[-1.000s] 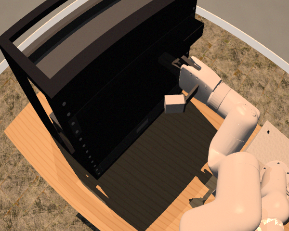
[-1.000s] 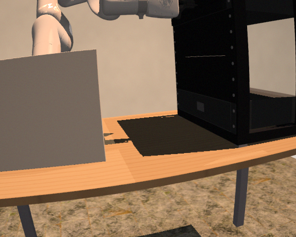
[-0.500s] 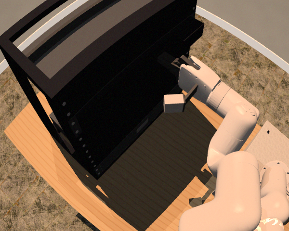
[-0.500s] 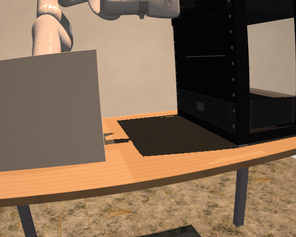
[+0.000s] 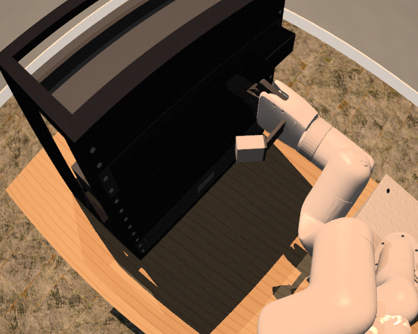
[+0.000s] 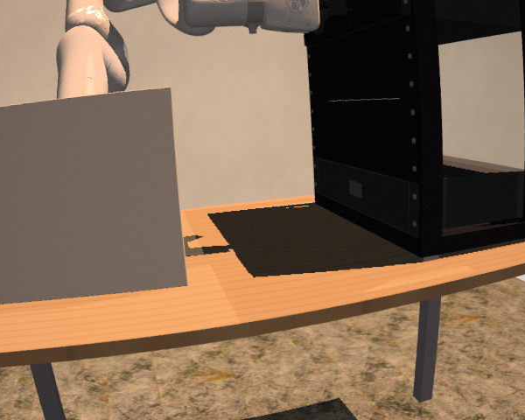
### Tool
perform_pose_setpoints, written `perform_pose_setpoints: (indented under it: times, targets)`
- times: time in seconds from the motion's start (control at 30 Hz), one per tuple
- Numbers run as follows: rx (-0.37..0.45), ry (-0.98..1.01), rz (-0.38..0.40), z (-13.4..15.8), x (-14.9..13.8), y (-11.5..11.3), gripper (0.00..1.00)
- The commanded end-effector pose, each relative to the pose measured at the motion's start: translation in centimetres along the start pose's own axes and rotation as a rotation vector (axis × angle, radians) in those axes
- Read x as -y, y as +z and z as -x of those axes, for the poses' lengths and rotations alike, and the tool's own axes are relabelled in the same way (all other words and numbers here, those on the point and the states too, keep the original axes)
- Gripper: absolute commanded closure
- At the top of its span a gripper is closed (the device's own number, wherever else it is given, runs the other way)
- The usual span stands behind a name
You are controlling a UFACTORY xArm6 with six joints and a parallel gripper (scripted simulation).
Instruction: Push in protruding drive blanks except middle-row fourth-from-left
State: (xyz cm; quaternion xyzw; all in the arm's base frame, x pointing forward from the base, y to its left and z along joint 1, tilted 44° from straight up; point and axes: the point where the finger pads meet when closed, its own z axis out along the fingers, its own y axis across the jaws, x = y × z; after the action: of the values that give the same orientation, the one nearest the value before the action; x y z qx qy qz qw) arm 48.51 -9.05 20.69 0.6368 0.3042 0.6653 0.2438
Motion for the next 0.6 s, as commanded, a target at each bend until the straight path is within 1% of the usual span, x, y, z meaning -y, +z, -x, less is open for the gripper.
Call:
perform_pose_setpoints:
  times: [0.0, 0.57]
  targets:
    - [-0.002, -0.001, 0.003, -0.05, -0.2, 0.41, 1.0]
    - [-0.002, -0.001, 0.003, -0.05, -0.2, 0.24, 1.0]
